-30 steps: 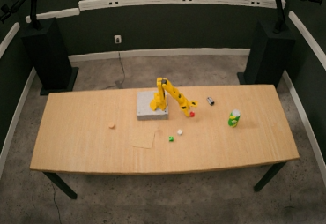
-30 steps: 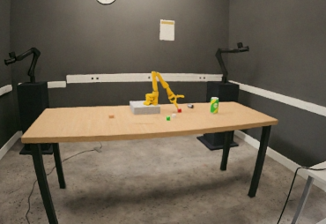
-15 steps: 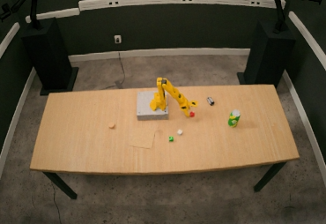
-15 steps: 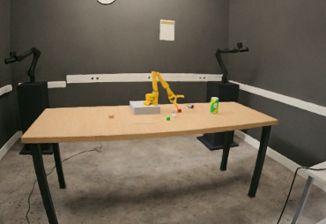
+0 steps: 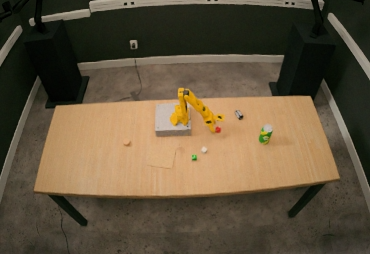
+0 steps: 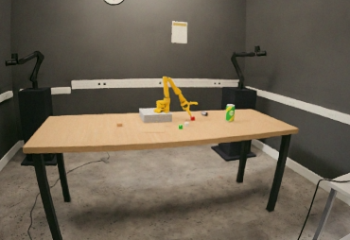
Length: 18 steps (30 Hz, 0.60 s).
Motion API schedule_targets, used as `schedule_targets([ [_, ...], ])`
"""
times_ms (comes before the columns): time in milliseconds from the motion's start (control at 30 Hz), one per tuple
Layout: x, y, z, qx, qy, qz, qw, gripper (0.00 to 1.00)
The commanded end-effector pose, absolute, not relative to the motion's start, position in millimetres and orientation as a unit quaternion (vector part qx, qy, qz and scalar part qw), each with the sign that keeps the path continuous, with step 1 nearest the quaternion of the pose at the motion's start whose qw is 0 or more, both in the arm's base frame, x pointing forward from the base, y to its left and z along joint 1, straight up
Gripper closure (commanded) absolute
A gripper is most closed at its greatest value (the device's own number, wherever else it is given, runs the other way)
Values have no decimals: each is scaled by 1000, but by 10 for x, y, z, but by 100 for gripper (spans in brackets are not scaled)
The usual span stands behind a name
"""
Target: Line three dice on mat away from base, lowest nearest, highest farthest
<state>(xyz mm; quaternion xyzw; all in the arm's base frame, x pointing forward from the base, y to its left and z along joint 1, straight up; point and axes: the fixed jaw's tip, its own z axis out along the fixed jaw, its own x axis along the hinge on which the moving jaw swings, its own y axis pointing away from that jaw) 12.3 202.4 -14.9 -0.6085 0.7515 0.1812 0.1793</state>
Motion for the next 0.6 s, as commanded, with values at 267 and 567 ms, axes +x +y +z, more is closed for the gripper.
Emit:
schedule_targets([
  [267, 113, 2056, -122, -606, 751, 188, 183, 69],
  [567, 134, 2281, 254, -587, 726, 257, 250, 69],
])
